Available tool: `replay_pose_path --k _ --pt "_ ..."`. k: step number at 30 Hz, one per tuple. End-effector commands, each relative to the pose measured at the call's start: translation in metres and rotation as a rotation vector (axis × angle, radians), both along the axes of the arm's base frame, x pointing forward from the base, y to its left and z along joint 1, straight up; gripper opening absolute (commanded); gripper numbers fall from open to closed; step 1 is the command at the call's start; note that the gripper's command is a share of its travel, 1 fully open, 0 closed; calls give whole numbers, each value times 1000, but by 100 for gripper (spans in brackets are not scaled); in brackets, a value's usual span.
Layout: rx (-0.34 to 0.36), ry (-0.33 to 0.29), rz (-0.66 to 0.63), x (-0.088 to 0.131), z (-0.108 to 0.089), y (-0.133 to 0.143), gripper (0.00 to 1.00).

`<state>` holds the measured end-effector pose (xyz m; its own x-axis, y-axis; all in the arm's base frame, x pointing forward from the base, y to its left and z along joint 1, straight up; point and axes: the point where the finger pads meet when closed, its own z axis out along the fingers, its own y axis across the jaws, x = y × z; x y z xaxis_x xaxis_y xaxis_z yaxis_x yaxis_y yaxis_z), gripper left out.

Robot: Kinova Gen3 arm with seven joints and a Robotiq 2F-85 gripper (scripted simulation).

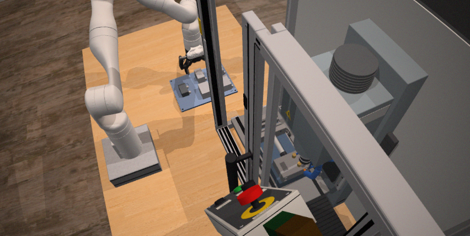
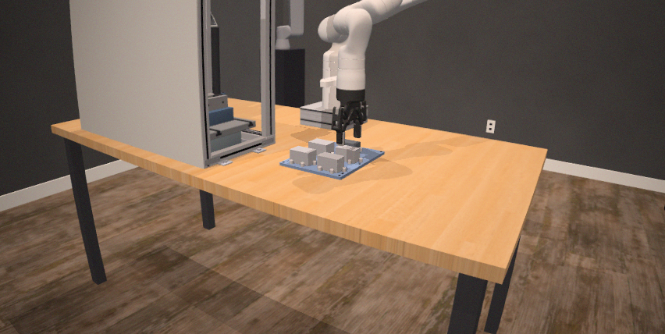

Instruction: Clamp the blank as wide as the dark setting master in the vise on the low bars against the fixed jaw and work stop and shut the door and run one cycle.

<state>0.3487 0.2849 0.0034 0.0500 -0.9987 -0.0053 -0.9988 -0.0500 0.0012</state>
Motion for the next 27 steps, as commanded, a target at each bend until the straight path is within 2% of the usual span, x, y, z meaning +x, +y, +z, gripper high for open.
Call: replay_pose_path --k 1,27 --pt "1 -6 -2 3 -2 -2 100" --pt "1 -6 -2 4 -2 -3 100"
